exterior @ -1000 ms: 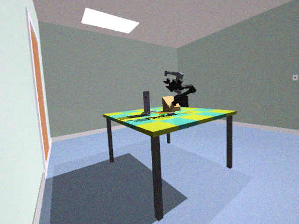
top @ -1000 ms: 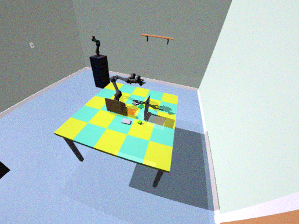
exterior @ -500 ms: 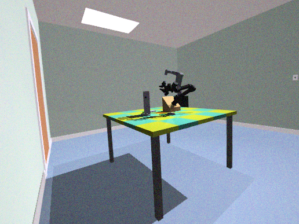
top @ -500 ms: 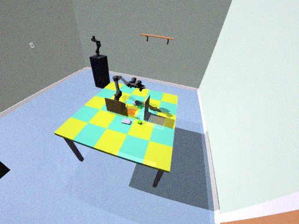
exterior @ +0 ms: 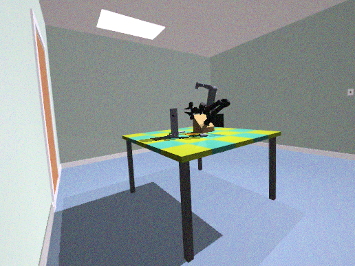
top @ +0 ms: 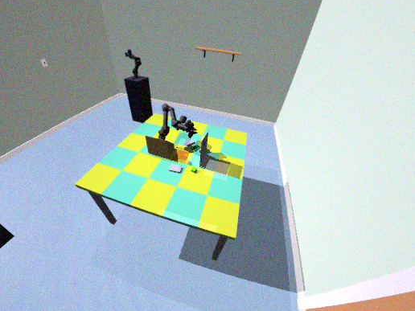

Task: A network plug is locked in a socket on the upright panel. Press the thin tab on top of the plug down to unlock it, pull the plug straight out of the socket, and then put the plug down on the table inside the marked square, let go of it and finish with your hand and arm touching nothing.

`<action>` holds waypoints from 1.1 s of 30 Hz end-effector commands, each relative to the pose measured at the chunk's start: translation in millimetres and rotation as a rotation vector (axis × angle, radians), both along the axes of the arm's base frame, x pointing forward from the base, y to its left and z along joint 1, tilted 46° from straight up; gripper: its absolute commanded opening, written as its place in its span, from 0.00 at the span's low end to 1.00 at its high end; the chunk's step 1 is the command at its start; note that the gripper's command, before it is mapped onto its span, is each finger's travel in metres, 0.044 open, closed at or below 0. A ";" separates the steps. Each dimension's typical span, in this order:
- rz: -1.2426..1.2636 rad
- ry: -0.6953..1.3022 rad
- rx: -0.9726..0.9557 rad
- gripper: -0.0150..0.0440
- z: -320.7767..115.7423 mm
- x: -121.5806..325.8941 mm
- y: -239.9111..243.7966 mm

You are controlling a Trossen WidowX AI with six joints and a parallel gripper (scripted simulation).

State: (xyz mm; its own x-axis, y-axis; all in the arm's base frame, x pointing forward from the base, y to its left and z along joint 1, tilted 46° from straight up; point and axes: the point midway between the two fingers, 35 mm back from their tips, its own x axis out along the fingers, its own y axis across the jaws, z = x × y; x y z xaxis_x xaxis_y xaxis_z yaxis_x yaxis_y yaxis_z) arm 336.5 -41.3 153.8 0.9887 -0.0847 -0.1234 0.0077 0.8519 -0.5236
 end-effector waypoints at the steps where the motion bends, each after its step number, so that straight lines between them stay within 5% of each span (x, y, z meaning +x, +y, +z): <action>1: 0.005 0.062 -0.096 0.52 -34.8 -14.6 -5.4; 15: 0.017 0.147 -0.236 0.52 -75.7 -41.3 -10.6; 33: 0.017 0.144 -0.235 0.52 -78.8 17.7 -6.1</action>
